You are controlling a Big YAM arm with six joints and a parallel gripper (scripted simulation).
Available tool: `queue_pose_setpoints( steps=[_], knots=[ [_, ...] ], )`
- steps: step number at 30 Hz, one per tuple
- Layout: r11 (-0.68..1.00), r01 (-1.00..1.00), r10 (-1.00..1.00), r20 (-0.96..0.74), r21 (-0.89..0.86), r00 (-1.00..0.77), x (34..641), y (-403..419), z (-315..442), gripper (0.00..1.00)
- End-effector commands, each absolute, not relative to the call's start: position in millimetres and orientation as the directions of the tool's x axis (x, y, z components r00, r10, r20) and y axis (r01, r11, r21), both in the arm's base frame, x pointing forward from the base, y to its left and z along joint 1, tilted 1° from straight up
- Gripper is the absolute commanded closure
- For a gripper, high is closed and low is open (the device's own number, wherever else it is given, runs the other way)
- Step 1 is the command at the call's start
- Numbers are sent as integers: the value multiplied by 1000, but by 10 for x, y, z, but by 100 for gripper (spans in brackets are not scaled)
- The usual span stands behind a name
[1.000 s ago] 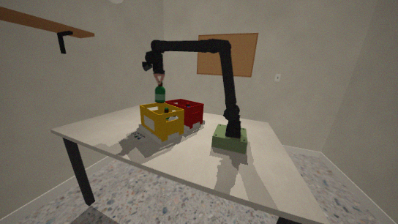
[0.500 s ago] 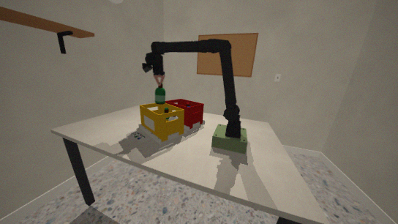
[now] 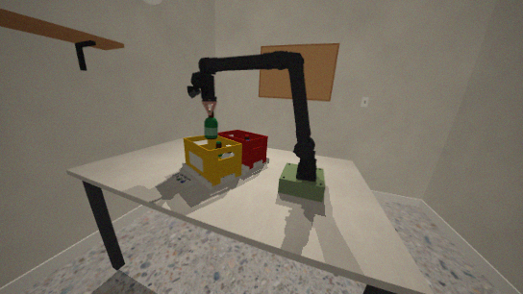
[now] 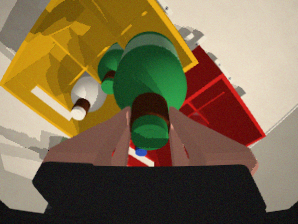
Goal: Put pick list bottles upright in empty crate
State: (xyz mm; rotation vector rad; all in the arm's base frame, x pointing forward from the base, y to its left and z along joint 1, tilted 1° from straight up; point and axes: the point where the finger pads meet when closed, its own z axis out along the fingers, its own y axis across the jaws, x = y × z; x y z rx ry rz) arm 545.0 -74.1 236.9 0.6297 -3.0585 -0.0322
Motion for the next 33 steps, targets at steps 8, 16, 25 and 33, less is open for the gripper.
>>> queue_pose_setpoints(
  steps=[8,16,25,33],
  knots=[
    [916,-401,-401,-61,-21,-914,5476,-710,2693,100],
    [916,-400,-401,-62,-22,-914,5486,-702,2580,100],
    [917,-398,-399,-78,-31,-914,5536,-709,2585,100],
    [917,-397,-398,-66,-24,-915,5508,-700,2450,100]
  ],
)
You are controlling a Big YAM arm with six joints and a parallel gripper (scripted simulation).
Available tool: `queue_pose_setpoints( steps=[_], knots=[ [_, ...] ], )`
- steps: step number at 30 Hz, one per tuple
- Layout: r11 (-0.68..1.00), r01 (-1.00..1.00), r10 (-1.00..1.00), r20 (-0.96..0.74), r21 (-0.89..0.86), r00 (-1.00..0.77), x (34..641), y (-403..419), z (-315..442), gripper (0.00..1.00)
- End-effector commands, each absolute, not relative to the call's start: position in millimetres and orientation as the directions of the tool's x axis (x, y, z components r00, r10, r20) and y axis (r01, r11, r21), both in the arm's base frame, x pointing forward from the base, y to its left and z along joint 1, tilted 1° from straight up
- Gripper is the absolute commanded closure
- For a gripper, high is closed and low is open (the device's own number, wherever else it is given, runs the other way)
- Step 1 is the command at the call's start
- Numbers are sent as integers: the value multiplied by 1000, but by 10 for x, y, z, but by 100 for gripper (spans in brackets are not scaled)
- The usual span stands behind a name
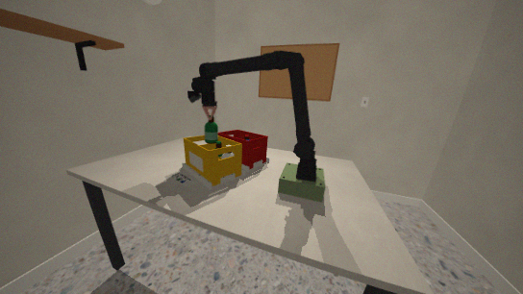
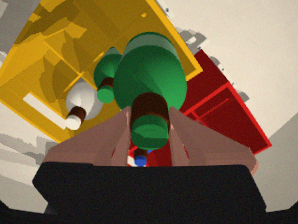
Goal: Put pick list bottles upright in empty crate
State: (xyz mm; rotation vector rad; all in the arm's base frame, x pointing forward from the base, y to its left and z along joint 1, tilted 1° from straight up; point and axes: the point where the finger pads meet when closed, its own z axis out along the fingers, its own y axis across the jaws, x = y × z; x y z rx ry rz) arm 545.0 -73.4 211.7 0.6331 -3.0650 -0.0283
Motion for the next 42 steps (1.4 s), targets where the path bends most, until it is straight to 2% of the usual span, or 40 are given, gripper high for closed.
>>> queue_pose_setpoints(
  steps=[1,7,8,12,24,25,29,39,42],
  knots=[
    [917,-398,-398,-55,-17,-916,5478,-693,2388,100],
    [918,-396,-396,-50,-14,-917,5466,-697,2326,100],
    [918,-395,-396,-88,-37,-914,5575,-713,2556,100],
    [918,-396,-396,-50,-14,-917,5471,-693,2276,100],
    [919,-395,-395,-50,-14,-917,5475,-693,2177,100],
    [919,-391,-393,-89,-38,-915,5594,-722,2406,100],
    [920,-393,-393,-50,-14,-918,5478,-703,2127,100],
    [920,-393,-393,-50,-14,-918,5481,-705,2027,100],
    [920,-390,-392,-80,-32,-917,5580,-727,2202,100]
  ],
)
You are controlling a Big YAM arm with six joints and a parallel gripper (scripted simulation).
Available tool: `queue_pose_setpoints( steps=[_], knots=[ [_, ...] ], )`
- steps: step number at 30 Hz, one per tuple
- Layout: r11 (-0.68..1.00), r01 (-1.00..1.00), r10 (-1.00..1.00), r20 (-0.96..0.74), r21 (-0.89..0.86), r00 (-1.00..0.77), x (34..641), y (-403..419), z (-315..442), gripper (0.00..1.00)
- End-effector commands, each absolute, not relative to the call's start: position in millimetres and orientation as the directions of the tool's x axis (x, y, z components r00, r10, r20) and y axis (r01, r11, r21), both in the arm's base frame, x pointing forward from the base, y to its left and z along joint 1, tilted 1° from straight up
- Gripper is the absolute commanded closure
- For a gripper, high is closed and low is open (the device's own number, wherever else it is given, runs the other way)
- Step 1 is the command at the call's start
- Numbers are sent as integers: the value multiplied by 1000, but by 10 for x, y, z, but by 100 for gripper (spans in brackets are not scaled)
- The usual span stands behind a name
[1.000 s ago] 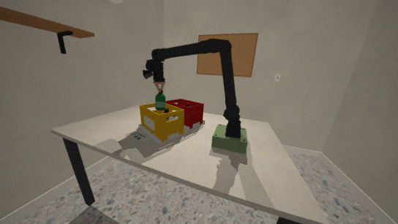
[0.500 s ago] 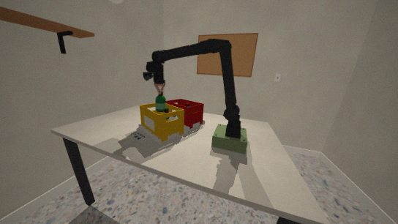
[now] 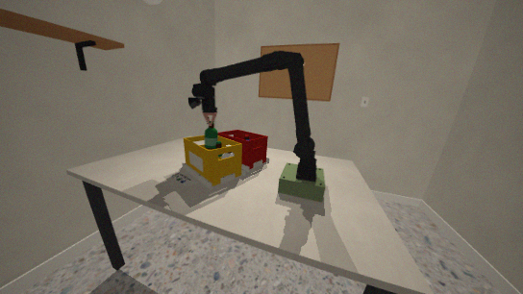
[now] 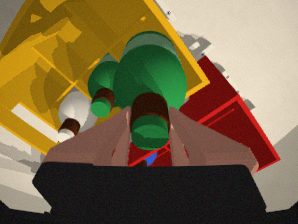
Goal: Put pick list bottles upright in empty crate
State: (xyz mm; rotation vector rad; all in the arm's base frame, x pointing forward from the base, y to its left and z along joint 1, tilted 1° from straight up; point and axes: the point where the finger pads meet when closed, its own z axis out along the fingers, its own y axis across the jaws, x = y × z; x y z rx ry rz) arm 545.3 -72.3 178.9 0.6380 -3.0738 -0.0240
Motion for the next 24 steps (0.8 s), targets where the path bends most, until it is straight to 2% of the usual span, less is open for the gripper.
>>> queue_pose_setpoints(
  steps=[1,24],
  knots=[
    [920,-390,-392,-75,-30,-917,5564,-725,2136,100],
    [920,-391,-391,-45,-12,-919,5475,-716,1789,100]
  ],
)
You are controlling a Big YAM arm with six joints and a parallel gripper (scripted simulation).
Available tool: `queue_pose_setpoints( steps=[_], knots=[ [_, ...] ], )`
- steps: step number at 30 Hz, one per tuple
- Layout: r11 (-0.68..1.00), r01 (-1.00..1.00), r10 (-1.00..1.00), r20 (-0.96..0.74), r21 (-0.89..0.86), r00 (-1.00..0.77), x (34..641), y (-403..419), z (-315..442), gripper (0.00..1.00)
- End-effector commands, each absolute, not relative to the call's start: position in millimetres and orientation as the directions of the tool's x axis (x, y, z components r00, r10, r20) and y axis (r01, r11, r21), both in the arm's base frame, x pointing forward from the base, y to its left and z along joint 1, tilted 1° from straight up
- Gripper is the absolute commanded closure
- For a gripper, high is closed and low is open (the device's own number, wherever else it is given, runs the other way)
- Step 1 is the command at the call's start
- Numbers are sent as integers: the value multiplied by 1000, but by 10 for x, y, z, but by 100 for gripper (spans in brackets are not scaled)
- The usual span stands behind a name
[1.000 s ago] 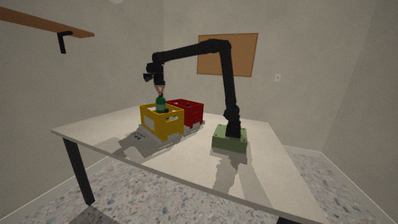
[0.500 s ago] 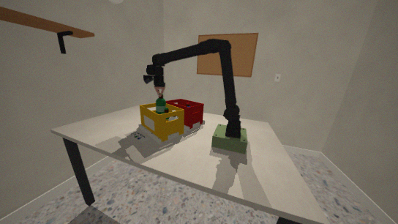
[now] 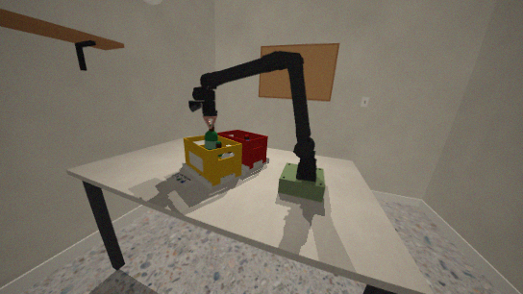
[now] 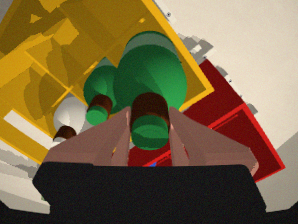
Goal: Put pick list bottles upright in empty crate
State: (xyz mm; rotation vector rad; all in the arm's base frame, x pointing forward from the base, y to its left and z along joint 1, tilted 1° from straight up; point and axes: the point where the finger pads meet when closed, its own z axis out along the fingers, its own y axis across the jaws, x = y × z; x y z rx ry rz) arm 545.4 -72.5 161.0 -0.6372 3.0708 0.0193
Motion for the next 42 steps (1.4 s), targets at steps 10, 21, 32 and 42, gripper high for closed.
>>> queue_pose_setpoints(
  steps=[10,21,32,42],
  knots=[
    [920,-390,-391,-79,-31,-917,5596,-732,1886,100],
    [921,-390,-390,-56,-18,-919,5515,-718,1633,100],
    [921,-390,-390,-42,-10,-920,5496,-711,1469,100],
    [921,-390,-390,-53,-16,-919,5511,-704,1439,100]
  ],
)
